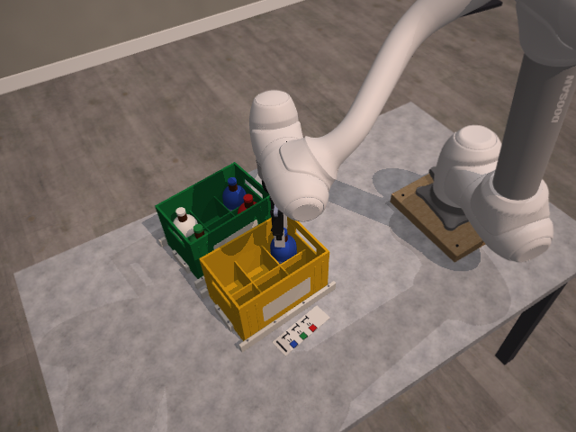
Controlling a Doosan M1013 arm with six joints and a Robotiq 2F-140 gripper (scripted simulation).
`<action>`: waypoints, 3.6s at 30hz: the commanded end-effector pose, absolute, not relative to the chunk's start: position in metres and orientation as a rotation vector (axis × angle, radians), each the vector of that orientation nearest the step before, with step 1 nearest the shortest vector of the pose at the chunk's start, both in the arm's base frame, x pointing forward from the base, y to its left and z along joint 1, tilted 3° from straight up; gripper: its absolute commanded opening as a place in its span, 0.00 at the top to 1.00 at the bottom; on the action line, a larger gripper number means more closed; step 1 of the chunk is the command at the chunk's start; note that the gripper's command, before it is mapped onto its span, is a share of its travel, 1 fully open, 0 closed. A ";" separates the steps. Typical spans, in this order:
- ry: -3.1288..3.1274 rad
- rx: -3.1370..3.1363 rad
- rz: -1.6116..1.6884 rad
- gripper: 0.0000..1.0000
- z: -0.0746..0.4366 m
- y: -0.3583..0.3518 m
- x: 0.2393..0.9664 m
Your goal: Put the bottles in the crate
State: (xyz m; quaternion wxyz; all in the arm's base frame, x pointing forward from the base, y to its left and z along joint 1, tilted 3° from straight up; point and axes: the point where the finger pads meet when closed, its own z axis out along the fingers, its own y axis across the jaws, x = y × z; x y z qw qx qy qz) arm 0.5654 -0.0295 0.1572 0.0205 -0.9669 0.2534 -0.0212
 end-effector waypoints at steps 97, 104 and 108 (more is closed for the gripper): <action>0.786 -2.998 -0.066 0.62 0.242 -0.032 0.561; 0.786 -2.998 -0.066 0.62 0.242 -0.032 0.561; 0.786 -2.998 -0.066 0.62 0.242 -0.032 0.561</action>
